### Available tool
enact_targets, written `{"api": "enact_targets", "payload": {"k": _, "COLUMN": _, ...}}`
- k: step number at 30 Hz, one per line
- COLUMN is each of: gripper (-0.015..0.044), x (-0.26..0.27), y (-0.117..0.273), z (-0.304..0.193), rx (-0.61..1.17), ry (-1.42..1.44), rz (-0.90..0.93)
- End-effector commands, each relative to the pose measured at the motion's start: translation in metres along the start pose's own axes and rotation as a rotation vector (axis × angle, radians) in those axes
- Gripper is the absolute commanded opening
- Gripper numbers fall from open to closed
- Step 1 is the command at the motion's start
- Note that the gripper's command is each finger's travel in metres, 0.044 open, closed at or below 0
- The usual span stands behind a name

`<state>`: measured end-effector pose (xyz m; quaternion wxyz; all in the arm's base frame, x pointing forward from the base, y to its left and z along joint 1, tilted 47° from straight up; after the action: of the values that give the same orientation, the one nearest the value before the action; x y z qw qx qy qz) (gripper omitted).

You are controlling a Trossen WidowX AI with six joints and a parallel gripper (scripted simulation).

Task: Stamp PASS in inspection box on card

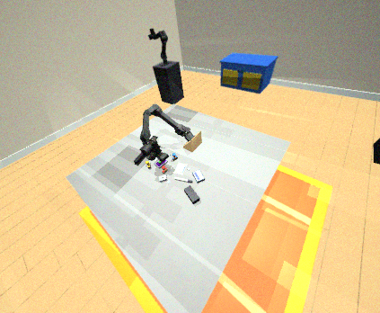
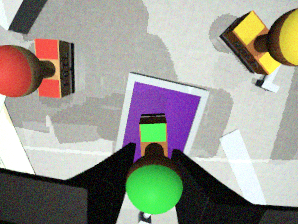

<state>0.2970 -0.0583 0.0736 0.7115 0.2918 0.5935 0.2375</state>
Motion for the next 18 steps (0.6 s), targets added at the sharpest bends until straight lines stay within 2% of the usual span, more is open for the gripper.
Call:
{"api": "enact_targets", "payload": {"k": 1, "gripper": 0.0, "x": -0.0018, "y": -0.0022, "z": 0.0008, "rx": 0.0, "ry": -0.006, "rz": -0.004}}
{"api": "enact_targets", "payload": {"k": 18, "gripper": 0.0, "x": -0.0016, "y": 0.0029, "z": 0.0008, "rx": 0.0, "ry": -0.006, "rz": -0.004}}
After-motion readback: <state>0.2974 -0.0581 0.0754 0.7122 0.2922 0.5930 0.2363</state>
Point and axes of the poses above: the point midway between the two fingers, 35 mm back from their tips, its own y axis back along the fingers, its own x axis across the jaws, z = x × y, the point moved 1 cm from there along y, back along the fingers, and after that the axes turned 7 degrees about -y, right-handed, at the moved point
